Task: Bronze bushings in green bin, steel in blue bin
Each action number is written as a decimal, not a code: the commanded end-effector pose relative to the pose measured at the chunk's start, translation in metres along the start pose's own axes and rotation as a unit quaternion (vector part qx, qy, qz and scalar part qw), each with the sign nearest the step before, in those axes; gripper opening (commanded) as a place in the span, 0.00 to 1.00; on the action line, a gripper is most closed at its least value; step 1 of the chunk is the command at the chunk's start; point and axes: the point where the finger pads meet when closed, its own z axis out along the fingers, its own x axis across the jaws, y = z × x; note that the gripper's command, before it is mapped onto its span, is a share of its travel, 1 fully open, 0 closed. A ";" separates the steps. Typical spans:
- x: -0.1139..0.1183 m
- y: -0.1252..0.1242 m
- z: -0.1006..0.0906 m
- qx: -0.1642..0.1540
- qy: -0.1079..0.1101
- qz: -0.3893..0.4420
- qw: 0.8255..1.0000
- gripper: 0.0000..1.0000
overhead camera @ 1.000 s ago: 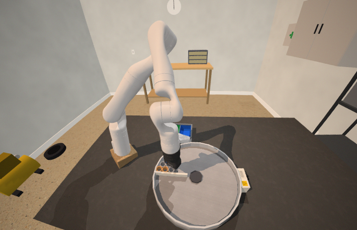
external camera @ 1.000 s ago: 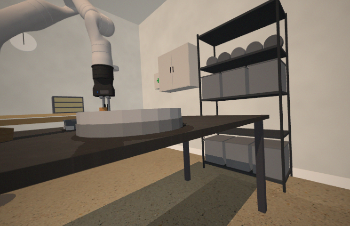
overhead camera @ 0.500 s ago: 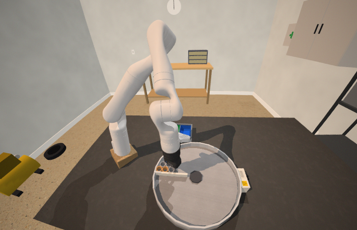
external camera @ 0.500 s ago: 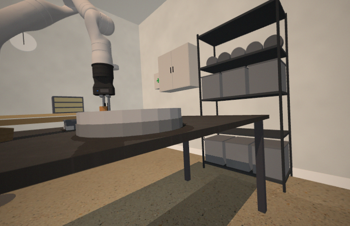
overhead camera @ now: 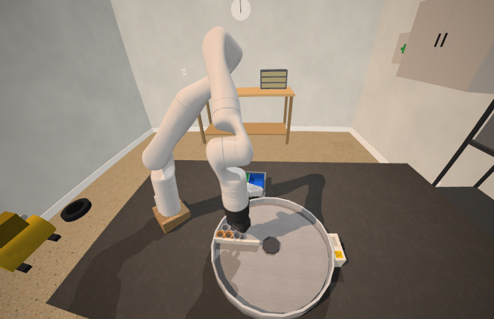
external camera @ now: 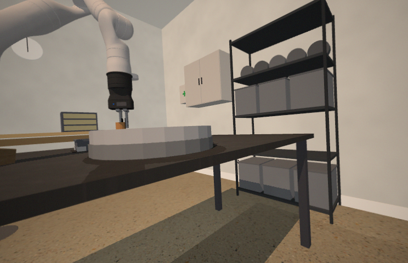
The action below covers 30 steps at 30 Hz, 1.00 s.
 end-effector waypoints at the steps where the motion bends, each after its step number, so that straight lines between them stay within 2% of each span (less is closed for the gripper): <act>1: 0.001 -0.001 -0.002 0.001 0.001 -0.001 1.000 0.00; 6: 0.001 -0.001 -0.002 0.001 0.001 -0.001 1.000 0.00; 11: 0.001 0.000 -0.026 0.001 0.001 0.000 1.000 0.00; 16: 0.001 0.000 -0.026 0.001 0.001 0.000 1.000 0.00; 21: 0.001 0.000 -0.051 0.001 0.001 -0.001 1.000 0.00; 30: 0.001 0.000 -0.051 0.001 0.001 -0.001 1.000 0.00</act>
